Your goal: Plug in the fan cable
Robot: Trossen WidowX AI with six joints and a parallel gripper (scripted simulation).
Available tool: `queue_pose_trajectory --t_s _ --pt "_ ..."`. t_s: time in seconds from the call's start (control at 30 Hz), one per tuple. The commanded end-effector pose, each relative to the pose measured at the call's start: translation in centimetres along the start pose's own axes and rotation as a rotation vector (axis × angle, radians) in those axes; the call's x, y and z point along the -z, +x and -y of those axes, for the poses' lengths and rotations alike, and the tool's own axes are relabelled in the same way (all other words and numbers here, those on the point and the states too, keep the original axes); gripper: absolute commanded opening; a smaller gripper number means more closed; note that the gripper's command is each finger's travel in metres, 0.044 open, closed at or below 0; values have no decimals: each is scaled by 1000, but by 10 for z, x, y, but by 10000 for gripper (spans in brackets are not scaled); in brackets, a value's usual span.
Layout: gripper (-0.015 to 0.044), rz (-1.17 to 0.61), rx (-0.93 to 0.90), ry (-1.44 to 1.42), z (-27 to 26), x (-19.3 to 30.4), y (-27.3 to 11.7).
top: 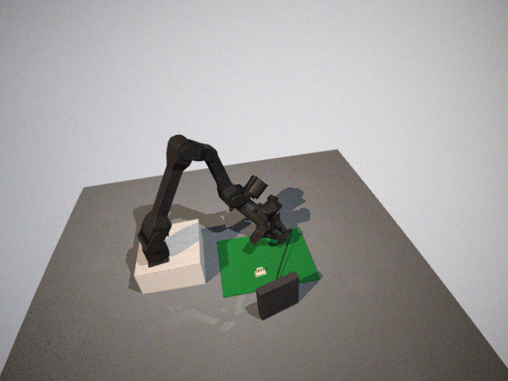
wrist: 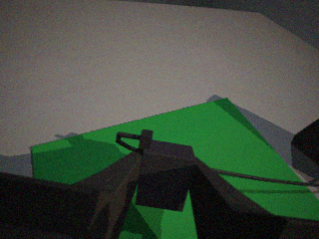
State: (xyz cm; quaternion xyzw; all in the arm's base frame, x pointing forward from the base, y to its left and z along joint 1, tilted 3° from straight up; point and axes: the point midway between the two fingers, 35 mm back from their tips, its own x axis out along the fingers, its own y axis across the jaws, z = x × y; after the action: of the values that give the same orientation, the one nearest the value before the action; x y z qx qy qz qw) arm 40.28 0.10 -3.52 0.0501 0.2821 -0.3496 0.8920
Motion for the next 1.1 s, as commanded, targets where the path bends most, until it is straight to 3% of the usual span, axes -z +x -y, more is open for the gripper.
queue_pose_trajectory --t_s 0.0,1.07 --pt "0 31 8 -4 2 2 -4" --pt "0 250 48 65 20 4 -33"
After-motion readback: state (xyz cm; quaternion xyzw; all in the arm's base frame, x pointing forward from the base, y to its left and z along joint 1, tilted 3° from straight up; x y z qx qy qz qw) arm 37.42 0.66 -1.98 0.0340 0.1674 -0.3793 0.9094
